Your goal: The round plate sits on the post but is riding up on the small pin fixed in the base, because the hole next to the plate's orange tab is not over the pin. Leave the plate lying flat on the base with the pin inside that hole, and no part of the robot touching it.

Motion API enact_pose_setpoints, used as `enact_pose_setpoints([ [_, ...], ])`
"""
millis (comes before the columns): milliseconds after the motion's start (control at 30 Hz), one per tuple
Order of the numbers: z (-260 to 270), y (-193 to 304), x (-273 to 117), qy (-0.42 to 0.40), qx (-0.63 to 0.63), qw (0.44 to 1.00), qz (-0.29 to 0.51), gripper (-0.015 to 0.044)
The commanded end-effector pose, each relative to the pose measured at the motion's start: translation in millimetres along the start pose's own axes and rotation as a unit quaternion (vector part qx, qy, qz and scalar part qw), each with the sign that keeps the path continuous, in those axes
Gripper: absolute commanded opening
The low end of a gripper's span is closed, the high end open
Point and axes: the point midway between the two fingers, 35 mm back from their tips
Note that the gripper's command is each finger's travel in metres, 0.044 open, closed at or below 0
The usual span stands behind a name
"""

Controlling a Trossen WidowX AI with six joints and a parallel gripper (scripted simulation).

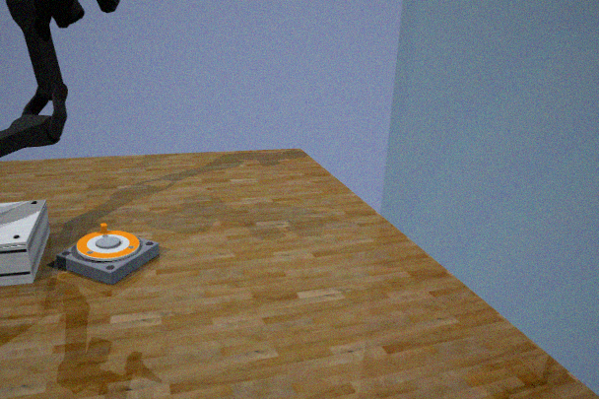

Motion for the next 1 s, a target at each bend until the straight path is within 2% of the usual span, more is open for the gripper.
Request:
enact_pose_setpoints([
  [0, 3.9, 1.9, -2.3, 0.000, 0.011, 1.000, 0.005, 0.0374],
  [133, 77.1, 22.7, -40.6, 0.000, 0.205, 0.974, 0.092, 0.0269],
  [267, 122.3, 23.3, -59.6, 0.004, 0.320, 0.938, 0.134, 0.0164],
  [333, 152.0, 19.7, -71.6, 0.012, 0.405, 0.900, 0.159, 0.0111],
  [467, 230.3, -11.8, -89.3, 0.038, 0.624, 0.754, 0.204, 0.0006],
  [500, 245.0, -22.1, -89.7, 0.043, 0.665, 0.716, 0.208, 0.0000],
  [567, 254.8, -30.3, -89.7, 0.048, 0.693, 0.687, 0.211, 0.0000],
  [600, 266.1, -41.3, -88.6, 0.055, 0.727, 0.650, 0.212, 0.0000],
  [767, 309.8, -119.4, -58.1, 0.077, 0.893, 0.405, 0.183, 0.0000],
  [833, 312.7, -131.6, -50.9, 0.076, 0.910, 0.369, 0.175, 0.0000],
  [967, 306.1, -201.8, -1.3, 0.051, 0.979, 0.164, 0.107, 0.0000],
])
Point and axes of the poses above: the point midway between the two fingers, 35 mm back from their tips, its own x axis out along the fingers, its own z axis across the jaws, y = z × x, and after that the axes turned 13 degrees about x, right-handed
